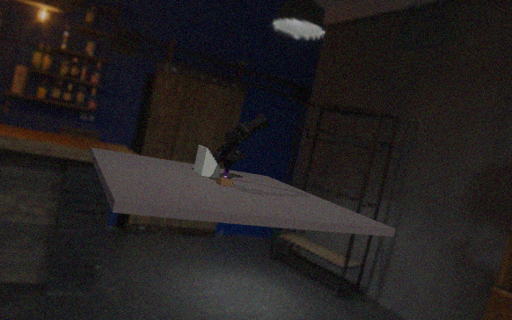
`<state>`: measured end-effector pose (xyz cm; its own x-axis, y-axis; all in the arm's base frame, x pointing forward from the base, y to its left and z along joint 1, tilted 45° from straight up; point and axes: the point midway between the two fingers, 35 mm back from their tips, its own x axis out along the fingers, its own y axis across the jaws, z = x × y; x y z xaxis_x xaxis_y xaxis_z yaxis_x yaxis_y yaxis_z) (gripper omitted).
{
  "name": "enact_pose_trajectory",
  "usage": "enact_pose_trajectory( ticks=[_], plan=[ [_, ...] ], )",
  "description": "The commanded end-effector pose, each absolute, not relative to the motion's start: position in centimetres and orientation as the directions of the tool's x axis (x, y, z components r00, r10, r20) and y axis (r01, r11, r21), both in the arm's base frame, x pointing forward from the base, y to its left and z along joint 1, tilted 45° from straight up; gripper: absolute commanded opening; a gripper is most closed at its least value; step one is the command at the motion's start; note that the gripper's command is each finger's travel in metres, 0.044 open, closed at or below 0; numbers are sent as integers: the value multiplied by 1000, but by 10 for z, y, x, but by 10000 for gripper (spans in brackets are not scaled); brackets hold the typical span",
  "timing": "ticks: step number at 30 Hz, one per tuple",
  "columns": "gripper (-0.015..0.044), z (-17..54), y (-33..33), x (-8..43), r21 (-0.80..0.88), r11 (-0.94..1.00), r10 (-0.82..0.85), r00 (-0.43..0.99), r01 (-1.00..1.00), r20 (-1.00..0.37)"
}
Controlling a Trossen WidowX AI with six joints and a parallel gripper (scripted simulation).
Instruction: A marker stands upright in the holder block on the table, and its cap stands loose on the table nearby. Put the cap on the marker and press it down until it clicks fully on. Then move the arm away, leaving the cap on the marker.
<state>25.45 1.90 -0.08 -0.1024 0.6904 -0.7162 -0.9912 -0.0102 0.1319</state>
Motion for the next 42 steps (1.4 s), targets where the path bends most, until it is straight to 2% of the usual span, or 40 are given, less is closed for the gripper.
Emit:
enact_pose_trajectory(
  ticks=[1,5,22,28,32,34,37,42],
  plan=[
    [0,-3,22,254,134,-6,693,-101,-991,-714],
    [0,-3,22,254,134,-6,693,-101,-991,-714],
    [440,-3,21,254,133,-10,691,-103,-991,-716],
    [440,43,-25,261,134,-9,688,-103,-991,-718],
    [440,51,-32,261,134,-9,689,-104,-991,-717],
    [387,50,-31,261,177,37,689,-104,-983,-717],
    [309,48,-30,261,353,231,689,-103,-907,-717],
    [177,45,-29,260,593,525,690,-102,-610,-716]
  ],
)
